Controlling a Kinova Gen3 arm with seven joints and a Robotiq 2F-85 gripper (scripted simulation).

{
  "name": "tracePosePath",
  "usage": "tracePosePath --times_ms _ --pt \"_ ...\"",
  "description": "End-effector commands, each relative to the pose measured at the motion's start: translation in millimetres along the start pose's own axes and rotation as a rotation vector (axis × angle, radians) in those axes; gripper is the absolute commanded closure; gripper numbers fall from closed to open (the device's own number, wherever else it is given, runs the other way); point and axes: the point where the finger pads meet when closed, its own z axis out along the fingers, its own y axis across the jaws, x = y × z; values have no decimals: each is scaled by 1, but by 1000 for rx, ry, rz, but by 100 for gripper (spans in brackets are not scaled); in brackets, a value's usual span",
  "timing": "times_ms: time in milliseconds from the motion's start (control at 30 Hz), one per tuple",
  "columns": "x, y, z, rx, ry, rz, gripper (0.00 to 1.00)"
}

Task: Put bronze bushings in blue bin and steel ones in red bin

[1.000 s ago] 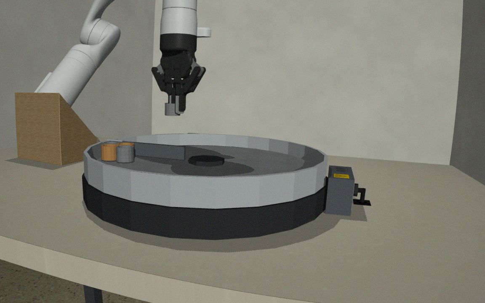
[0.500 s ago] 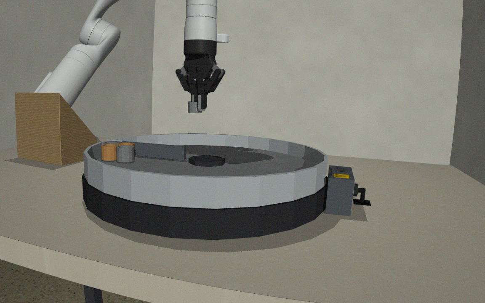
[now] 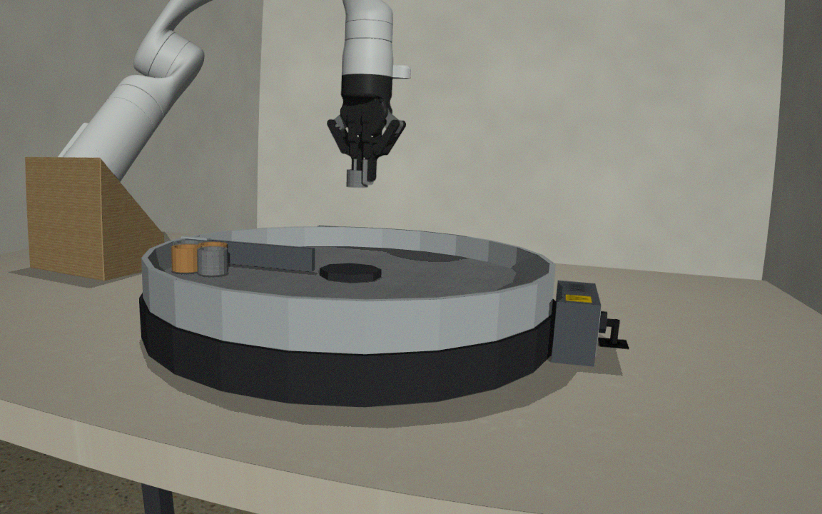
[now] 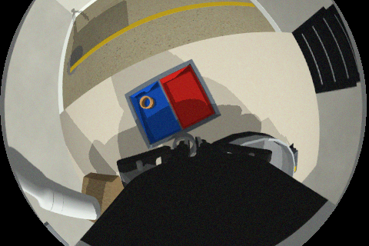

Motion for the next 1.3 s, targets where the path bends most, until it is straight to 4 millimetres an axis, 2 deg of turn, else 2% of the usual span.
tracePosePath --times_ms 0,67,233,400,1067,1233,1267 --pt "29 -4 -2 -7 -14 -24 100" --pt "52 -8 -1 -7 -14 -24 100" --pt "52 -8 -1 -7 -14 -24 100" --pt "109 -17 0 -7 -14 -24 100" --pt "109 -17 -1 -6 -13 -23 100" --pt "109 -17 25 -6 -13 -23 100" --pt "109 -17 25 -6 -13 -23 100"
